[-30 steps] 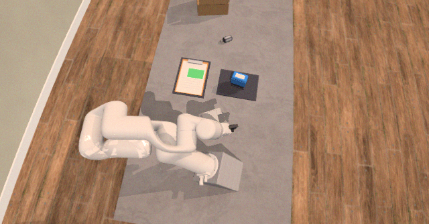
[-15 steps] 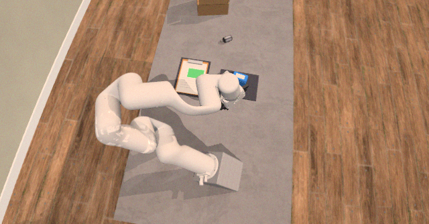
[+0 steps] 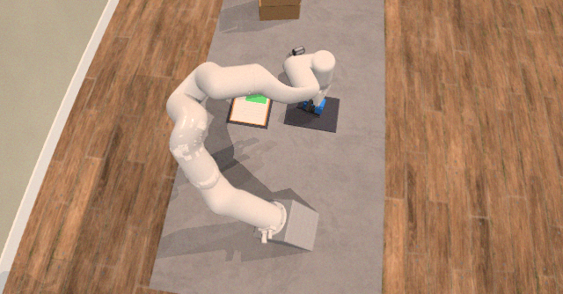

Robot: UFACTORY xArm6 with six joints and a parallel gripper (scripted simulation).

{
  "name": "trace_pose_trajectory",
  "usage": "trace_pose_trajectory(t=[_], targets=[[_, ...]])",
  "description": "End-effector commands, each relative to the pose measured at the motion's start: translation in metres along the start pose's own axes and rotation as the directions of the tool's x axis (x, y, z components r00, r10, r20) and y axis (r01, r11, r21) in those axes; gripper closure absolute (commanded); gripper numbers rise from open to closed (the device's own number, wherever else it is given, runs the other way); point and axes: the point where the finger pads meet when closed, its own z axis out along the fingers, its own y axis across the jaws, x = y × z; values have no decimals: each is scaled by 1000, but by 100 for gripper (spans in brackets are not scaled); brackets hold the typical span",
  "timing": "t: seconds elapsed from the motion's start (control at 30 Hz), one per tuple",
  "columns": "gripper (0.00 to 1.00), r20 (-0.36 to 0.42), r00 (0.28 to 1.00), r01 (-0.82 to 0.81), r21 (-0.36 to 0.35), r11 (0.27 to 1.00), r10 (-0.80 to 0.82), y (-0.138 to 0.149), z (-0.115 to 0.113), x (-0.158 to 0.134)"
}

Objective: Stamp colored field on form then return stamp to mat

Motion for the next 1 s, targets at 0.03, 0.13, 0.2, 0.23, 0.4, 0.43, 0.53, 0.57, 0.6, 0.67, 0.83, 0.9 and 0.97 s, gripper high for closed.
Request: trace_pose_trajectory(t=[0.03,0.13,0.2,0.23,0.4,0.43,0.53,0.57,0.6,0.67,0.83,0.9,0.97], targets=[[0,-15,994,112,57,992,-111,44,39,16],[0,-23,986,166,80,983,-164,59,62,25],[0,-25,984,178,85,980,-177,62,68,27],[0,-25,984,180,86,980,-179,63,69,28],[0,-25,984,181,86,980,-179,63,69,28],[0,-25,984,181,86,980,-179,63,69,28],[0,-25,984,181,86,980,-179,63,69,28],[0,-25,984,181,86,980,-179,63,69,28],[0,-25,984,181,86,980,-179,63,69,28],[0,-25,984,181,86,980,-179,63,69,28],[0,-27,983,181,86,980,-180,66,39,28],[0,-27,983,181,86,980,-180,66,39,28],[0,-26,983,181,86,980,-179,67,23,28]])
